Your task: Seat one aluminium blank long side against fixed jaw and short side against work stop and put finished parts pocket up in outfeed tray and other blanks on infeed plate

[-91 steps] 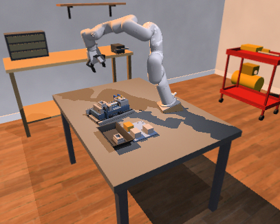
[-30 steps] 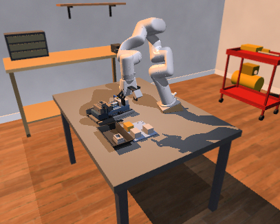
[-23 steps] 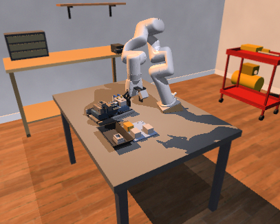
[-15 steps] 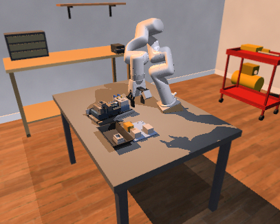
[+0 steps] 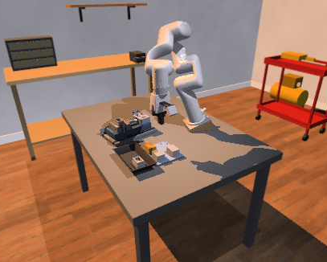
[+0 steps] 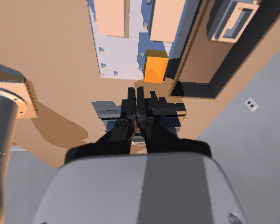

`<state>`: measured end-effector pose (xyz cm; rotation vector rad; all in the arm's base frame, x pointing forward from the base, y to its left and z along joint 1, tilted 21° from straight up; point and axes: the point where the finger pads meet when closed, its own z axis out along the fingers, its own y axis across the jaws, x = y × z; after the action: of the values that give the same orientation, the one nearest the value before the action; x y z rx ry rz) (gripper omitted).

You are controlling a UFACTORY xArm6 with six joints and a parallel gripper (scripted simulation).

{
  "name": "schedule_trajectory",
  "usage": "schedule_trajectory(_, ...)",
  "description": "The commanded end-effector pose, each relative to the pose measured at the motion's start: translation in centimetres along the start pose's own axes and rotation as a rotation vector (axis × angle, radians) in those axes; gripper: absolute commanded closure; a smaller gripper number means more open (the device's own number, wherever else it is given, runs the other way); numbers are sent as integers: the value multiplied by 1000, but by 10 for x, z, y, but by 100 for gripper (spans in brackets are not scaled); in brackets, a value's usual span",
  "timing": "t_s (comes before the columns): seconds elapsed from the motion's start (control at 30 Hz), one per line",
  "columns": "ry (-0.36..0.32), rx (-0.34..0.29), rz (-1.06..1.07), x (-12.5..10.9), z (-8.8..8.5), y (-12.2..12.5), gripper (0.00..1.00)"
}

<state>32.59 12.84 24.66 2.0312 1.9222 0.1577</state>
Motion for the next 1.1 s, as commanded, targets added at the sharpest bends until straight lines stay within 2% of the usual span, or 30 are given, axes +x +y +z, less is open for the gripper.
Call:
schedule_trajectory(0.0,2,-3,1,0,-1,1,100)
schedule_trajectory(0.77,2,-3,1,0,-1,1,100)
schedule_trajectory(1.07,2,-3,1,0,6,1,100)
